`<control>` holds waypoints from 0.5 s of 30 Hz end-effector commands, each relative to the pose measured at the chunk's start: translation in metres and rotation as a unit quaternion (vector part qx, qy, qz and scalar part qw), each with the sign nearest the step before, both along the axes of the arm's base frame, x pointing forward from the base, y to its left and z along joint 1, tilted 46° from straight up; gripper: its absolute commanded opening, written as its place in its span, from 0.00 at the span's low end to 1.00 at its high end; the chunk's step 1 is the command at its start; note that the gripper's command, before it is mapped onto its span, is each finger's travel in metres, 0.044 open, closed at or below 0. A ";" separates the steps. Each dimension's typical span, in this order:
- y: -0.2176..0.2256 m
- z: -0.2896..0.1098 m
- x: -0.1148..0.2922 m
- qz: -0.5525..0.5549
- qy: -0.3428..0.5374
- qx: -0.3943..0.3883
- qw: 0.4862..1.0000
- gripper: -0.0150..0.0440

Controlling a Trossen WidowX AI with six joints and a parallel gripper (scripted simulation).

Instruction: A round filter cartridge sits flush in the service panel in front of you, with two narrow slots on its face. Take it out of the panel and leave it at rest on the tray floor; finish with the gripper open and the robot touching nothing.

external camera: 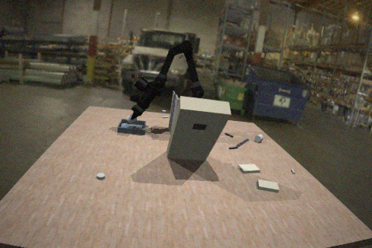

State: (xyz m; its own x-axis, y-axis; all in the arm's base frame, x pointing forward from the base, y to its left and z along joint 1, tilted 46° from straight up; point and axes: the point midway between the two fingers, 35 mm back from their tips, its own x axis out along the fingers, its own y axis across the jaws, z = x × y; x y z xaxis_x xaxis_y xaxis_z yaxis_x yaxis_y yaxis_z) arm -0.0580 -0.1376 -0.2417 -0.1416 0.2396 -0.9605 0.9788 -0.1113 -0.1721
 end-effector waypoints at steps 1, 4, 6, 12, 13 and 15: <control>0.014 -0.009 -0.001 0.002 0.002 0.002 1.000 0.25; 0.018 -0.012 -0.001 0.002 0.002 0.002 1.000 0.25; 0.018 -0.012 -0.001 0.002 0.002 0.002 1.000 0.25; 0.015 -0.010 0.000 0.000 -0.001 0.004 1.000 0.52; 0.015 -0.010 0.000 0.000 -0.001 0.004 1.000 0.57; 0.015 -0.010 0.000 0.000 -0.001 0.004 1.000 0.65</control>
